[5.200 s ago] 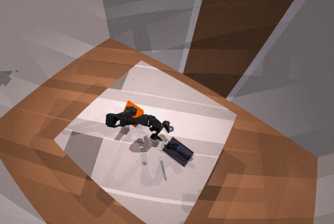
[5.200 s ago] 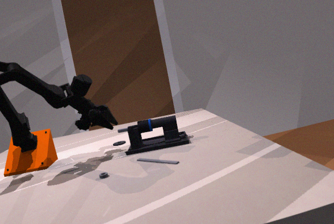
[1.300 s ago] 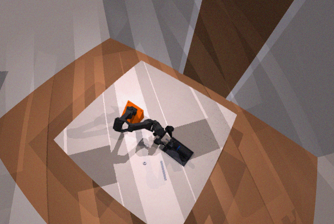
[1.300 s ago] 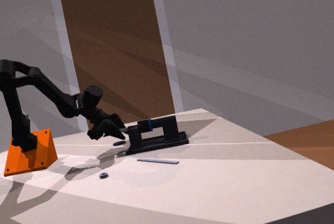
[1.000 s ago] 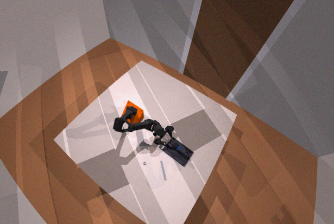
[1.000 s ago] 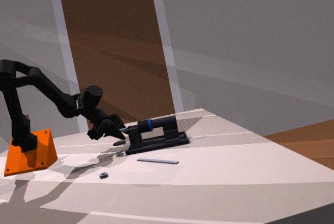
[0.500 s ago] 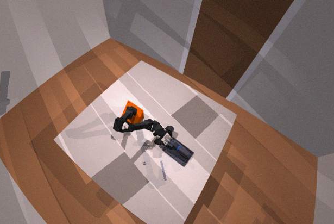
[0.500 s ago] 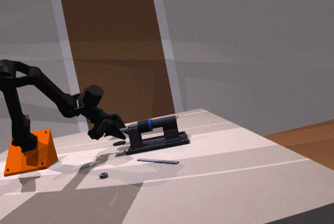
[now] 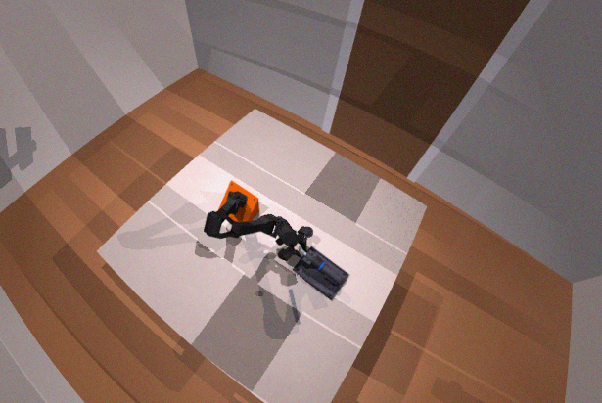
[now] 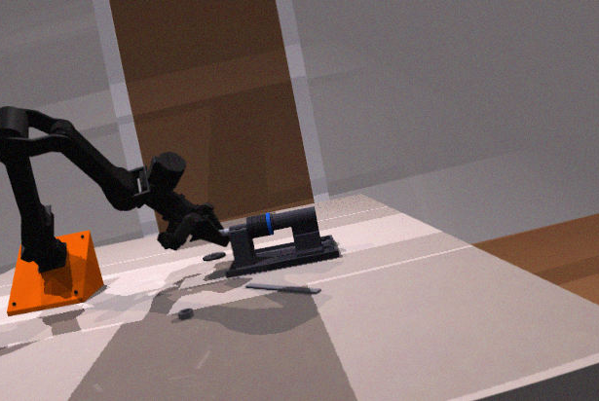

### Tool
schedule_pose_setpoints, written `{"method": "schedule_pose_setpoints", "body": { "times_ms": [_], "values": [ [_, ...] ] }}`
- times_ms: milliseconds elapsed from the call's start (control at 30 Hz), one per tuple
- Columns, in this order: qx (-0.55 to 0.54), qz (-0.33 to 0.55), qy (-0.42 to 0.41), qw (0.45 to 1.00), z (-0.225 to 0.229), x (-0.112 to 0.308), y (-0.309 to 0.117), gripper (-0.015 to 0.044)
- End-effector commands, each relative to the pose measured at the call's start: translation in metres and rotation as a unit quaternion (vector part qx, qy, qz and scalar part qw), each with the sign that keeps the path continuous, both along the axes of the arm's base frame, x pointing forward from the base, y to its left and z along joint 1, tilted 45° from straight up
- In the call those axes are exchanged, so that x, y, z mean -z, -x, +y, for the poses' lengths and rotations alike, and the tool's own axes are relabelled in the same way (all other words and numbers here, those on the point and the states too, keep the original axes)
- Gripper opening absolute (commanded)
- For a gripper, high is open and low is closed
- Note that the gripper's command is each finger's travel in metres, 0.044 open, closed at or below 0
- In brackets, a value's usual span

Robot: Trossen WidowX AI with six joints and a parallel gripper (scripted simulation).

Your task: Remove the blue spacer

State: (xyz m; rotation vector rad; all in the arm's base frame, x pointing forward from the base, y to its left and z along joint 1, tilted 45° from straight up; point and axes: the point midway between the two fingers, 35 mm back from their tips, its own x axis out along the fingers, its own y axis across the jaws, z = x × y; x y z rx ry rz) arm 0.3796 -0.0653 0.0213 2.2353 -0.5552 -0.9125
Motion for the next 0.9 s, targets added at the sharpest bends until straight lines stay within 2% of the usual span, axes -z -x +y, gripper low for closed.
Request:
{"method": "schedule_pose_setpoints", "body": {
  "times_ms": [0, 33, 133, 867],
  "values": [
    [0.0, 0.0, 0.0, 1.0, 0.0, 0.0, 0.0, 0.0046],
    [0.0, 0.0, 0.0, 1.0, 0.0, 0.0, 0.0, 0.002],
    [0.0, 0.0, 0.0, 1.0, 0.0, 0.0, 0.0, 0.0],
    [-0.002, 0.0, 0.0, 1.0, 0.001, 0.001, 0.012, 0.0]
  ]
}}
